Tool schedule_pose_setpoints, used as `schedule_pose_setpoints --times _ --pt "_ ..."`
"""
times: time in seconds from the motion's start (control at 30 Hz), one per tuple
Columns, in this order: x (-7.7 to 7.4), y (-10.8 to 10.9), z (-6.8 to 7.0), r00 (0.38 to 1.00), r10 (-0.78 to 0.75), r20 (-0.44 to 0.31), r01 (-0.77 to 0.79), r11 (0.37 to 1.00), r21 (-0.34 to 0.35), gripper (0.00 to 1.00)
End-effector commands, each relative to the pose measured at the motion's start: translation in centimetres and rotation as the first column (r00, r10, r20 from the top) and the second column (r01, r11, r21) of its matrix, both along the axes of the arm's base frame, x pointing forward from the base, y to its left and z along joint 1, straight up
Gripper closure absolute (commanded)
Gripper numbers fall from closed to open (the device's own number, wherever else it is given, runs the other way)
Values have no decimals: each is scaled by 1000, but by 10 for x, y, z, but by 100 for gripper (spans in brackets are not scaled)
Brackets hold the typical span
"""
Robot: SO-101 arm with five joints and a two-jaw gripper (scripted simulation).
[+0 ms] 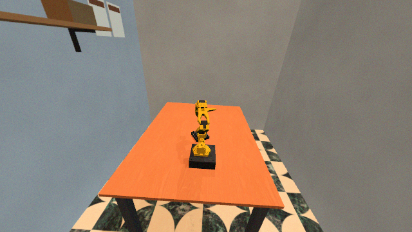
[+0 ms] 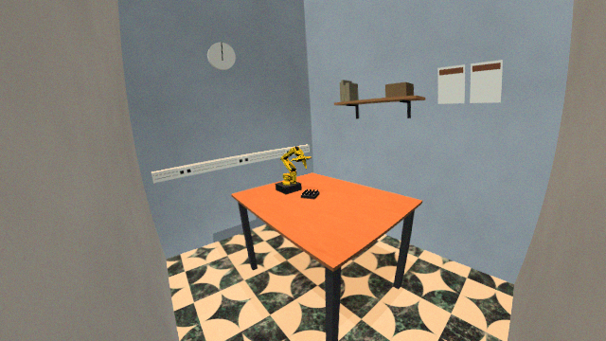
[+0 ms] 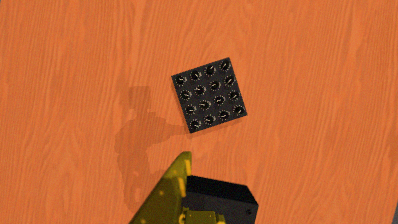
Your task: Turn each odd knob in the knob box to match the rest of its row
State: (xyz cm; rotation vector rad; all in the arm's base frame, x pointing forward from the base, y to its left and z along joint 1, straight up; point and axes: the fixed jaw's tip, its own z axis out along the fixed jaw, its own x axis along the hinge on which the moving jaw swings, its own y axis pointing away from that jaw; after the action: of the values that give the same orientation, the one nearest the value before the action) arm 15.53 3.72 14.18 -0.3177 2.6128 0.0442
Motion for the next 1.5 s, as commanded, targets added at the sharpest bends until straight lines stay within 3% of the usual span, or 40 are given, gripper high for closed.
schedule_pose_setpoints --times 0.0,0.53,0.57,0.8,1.03,1.1,1.3,1.47 --pt "0 0 0 1000 0 2 0 1000 1 0" --pt "0 0 0 1000 0 2 0 1000 1 0" --pt "0 0 0 1000 0 2 0 1000 1 60" --pt "0 0 -9 1000 0 -7 0 1000 0 60" --pt "-1 0 -38 999 0 -35 0 1000 -6 60" --pt "-1 0 -38 999 0 -35 0 1000 -6 60" --pt "-5 -1 -66 998 0 -61 0 1000 -10 60" --pt "-8 -1 -78 997 -1 -71 0 1000 -12 60"
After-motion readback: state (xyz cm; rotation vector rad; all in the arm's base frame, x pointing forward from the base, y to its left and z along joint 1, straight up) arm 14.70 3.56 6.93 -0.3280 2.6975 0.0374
